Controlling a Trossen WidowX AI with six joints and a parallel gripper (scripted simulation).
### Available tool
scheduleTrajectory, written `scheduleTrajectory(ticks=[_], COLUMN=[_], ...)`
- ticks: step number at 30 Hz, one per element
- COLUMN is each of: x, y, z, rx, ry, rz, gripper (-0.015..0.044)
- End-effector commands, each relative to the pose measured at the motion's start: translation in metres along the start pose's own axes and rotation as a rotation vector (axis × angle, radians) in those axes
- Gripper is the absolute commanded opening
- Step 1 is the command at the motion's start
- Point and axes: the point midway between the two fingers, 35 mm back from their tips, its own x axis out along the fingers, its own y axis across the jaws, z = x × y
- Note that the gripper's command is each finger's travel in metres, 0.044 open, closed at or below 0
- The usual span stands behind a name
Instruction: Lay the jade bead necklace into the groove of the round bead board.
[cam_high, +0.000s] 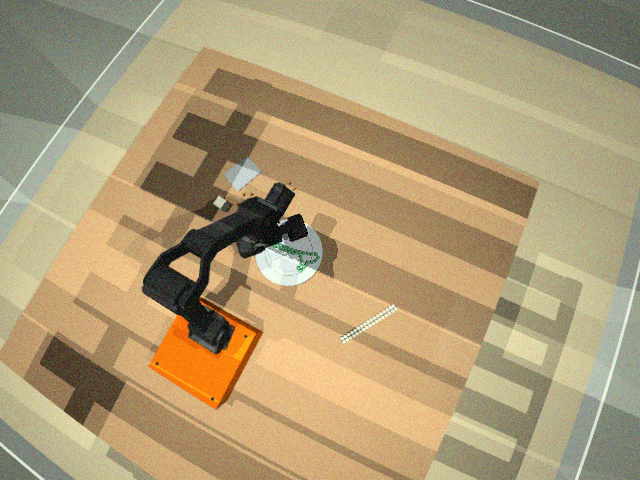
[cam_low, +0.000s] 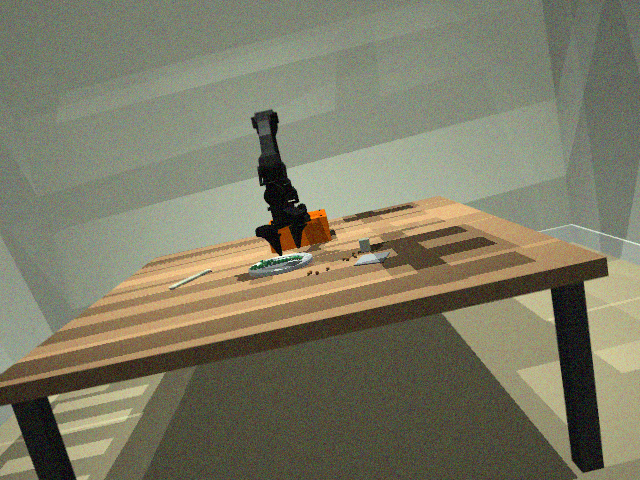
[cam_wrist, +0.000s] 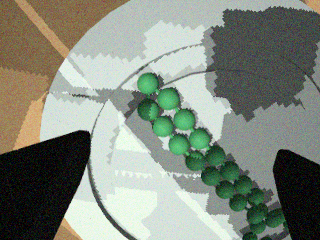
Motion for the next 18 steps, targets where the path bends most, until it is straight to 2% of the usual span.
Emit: scheduleTrajectory(ticks=[1, 4, 11, 13, 18], x=[-0.005, -0.008, -0.016, -0.017, -0.017], y=[-0.023, -0.041, -0.074, -0.077, -0.077], z=[-0.018, -0.035, -0.080, -0.085, -0.085], rx=[0.439, 0.813, 1.661, 1.744, 1.744], ry=[0.002, -0.001, -0.001, -0.002, -0.002], rz=[-0.005, -0.008, -0.015, -0.015, -0.015], gripper=[0.0204, 0.0125, 0.0120, 0.0120, 0.0120])
